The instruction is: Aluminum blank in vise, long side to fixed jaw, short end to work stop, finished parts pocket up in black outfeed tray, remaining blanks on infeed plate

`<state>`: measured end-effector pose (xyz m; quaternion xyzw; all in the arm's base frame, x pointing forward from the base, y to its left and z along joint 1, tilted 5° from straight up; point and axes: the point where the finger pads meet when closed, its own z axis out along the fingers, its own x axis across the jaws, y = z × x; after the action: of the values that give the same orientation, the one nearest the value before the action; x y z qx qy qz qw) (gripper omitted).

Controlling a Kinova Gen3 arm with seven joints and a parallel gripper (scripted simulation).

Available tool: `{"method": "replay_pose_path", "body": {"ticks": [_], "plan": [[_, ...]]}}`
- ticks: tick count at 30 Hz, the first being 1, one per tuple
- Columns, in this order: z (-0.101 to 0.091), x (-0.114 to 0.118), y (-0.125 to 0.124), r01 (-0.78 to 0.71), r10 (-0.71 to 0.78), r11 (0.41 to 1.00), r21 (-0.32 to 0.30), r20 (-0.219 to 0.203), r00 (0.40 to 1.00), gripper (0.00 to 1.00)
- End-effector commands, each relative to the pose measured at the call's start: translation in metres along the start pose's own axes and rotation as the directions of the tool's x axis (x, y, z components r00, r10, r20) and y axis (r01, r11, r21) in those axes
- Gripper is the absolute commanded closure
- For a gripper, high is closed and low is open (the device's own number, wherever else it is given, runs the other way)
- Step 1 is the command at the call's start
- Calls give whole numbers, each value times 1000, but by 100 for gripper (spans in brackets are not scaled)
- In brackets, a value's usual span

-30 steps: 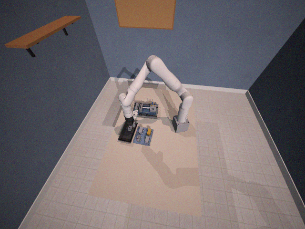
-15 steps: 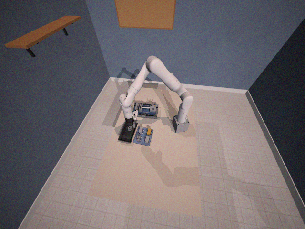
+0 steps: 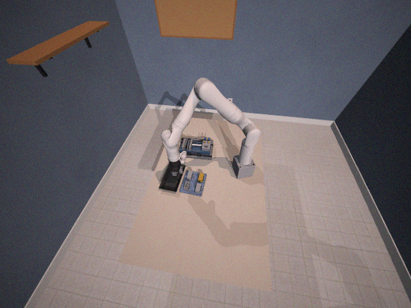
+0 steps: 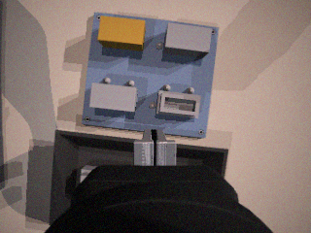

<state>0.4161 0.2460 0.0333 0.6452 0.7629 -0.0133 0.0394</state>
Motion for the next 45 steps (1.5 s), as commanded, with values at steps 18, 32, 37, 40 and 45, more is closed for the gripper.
{"method": "replay_pose_path", "body": {"ticks": [18, 32, 37, 40, 45], "plan": [[29, 0, -1, 1, -1, 1000, 4, 1, 1000, 100], [34, 0, -1, 1, -1, 1000, 4, 1, 1000, 100], [34, 0, -1, 1, -1, 1000, 4, 1, 1000, 100], [34, 0, -1, 1, -1, 1000, 4, 1, 1000, 100], [34, 0, -1, 1, -1, 1000, 4, 1, 1000, 100]]}}
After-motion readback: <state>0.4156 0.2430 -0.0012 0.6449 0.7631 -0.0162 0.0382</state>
